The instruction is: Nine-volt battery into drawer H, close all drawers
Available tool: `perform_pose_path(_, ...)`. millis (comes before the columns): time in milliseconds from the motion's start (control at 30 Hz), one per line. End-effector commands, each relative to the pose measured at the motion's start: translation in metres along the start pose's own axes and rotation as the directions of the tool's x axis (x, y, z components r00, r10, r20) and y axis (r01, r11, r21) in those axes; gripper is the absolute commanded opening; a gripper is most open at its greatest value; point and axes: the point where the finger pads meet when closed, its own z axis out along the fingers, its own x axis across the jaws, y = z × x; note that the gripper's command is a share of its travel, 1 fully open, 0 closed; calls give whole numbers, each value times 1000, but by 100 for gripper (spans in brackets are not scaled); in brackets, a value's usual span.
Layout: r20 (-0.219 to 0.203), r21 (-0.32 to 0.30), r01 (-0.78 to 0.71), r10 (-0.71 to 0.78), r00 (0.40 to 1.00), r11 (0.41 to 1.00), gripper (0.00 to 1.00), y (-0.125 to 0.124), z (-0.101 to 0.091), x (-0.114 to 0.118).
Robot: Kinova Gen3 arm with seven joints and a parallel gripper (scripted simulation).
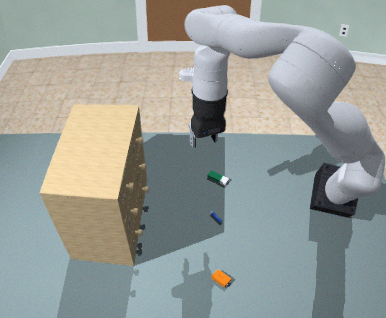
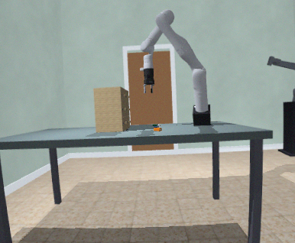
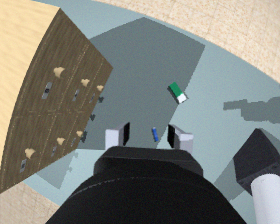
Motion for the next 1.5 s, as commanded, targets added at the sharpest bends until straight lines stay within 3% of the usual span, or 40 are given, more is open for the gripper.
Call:
perform_pose_path(0, 2, -1, 55, -55, 999, 999, 100, -1, 3, -1)
perform_pose_path(433, 2, 0, 352, -352, 936, 936, 100, -3, 18, -11)
perform_pose_path(767, 1, 1, 573, -573, 820, 820, 100, -5, 31, -20)
perform_pose_path(833, 1, 1, 573, -573, 820, 820, 100, -5, 31, -20)
perform_pose_path(1333, 1, 1, 789, -789, 615, 615, 100, -7, 46, -30)
perform_pose_path(1467, 1, 1, 808, -808, 590, 590, 100, -8, 48, -31)
